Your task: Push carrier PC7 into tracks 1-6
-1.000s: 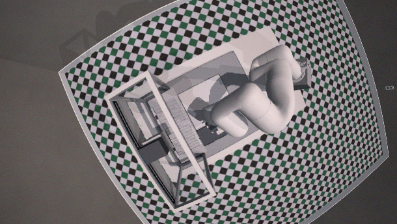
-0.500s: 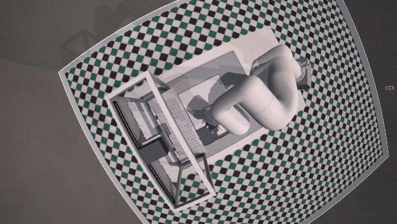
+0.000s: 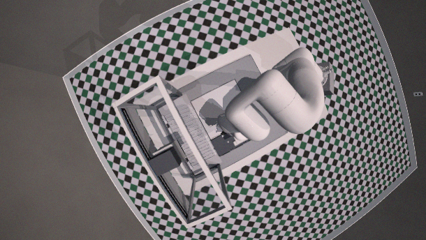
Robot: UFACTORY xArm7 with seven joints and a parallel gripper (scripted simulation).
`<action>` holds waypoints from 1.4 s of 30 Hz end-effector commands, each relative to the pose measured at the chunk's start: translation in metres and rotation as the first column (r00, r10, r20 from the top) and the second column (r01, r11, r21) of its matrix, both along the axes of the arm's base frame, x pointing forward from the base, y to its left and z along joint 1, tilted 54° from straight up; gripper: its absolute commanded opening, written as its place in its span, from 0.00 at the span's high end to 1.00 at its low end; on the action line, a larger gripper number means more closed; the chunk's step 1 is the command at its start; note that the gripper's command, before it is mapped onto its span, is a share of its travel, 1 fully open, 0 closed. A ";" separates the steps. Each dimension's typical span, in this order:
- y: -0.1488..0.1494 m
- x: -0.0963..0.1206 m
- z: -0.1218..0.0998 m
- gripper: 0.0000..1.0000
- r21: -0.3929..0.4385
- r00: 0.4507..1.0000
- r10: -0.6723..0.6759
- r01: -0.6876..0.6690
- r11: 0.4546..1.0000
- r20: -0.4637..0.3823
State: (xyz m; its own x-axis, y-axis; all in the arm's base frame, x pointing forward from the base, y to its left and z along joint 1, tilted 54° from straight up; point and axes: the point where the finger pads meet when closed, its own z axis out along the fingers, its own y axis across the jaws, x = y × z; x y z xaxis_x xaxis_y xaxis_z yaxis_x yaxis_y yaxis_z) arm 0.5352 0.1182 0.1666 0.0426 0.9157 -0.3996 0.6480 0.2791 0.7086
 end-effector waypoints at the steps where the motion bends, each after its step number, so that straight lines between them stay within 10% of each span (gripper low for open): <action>1: 0.004 -0.007 0.006 0.00 0.000 1.000 0.001 -0.001 1.000 0.000; 42: 0.021 -0.052 0.041 0.00 0.000 1.000 0.001 -0.001 1.000 0.001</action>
State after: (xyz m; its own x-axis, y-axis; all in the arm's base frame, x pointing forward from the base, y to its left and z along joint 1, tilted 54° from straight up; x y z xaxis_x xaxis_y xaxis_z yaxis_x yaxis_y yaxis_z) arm 0.4886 0.1367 0.2024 0.0428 0.9158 -0.3994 0.6463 0.2795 0.7101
